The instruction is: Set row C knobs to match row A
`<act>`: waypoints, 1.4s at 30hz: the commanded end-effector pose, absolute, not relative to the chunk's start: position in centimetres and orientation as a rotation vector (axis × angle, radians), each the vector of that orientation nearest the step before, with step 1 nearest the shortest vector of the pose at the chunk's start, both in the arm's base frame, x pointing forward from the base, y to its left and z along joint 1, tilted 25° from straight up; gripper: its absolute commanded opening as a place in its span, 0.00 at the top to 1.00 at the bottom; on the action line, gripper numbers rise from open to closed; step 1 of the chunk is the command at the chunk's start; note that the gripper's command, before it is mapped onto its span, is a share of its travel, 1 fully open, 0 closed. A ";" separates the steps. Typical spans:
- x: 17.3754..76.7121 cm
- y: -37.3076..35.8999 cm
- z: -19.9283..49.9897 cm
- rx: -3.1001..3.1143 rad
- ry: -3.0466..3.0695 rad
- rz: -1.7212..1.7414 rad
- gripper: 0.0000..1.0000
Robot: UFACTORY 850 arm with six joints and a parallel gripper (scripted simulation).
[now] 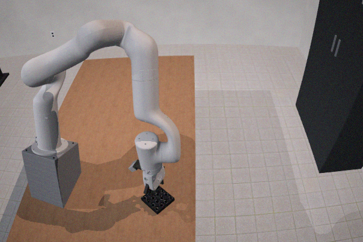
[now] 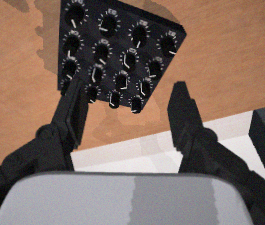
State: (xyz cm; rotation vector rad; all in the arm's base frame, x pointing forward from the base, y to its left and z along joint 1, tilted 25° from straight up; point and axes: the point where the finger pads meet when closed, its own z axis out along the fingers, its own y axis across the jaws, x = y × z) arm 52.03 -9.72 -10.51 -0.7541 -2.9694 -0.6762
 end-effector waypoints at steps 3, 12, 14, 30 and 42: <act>52.0 -10.3 -9.4 -0.755 -2.972 -0.676 0.00; 51.5 -12.6 -4.3 -0.755 -2.972 -0.676 0.00; 51.3 -13.1 -3.1 -0.755 -2.972 -0.676 0.00; 51.0 -14.3 -0.3 -0.755 -2.972 -0.676 0.00; 51.0 -14.3 -0.3 -0.755 -2.972 -0.676 0.00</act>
